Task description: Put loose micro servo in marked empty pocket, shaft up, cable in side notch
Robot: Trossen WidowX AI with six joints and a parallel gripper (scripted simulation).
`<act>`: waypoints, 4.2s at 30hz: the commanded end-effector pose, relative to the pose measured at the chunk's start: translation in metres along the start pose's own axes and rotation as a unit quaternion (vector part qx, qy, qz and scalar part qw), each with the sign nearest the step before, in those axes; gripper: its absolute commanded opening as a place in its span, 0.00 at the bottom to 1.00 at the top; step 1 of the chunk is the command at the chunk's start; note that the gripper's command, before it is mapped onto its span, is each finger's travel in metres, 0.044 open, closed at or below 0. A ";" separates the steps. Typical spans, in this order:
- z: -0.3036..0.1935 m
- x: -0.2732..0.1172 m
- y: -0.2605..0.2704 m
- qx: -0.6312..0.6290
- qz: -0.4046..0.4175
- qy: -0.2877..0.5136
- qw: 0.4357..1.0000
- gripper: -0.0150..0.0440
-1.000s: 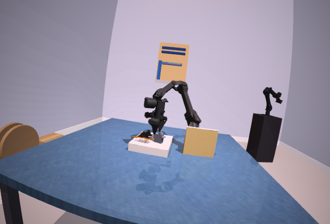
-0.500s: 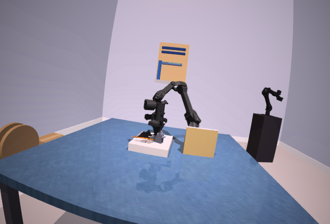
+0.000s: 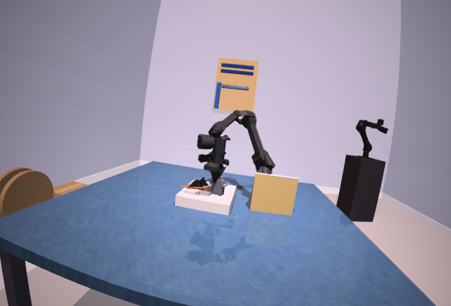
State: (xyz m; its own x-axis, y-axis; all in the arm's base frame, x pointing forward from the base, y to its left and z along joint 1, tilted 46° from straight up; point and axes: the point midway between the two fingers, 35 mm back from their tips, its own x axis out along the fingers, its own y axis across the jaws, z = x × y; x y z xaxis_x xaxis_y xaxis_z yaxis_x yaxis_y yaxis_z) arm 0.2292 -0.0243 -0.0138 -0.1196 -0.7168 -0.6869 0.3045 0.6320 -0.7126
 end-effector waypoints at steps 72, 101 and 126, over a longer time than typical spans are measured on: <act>0.101 -0.023 0.058 -0.082 0.008 -0.007 0.997 0.25; 0.104 -0.003 0.056 -0.097 0.007 -0.007 0.995 0.25; 0.105 -0.003 0.058 -0.153 0.007 -0.007 0.988 0.25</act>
State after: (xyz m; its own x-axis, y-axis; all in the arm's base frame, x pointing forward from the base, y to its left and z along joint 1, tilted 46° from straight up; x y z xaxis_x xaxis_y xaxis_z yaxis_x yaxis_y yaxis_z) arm 0.3458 -0.0169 -0.0379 -0.1043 -0.7080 -0.6984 0.0120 0.7013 -0.7127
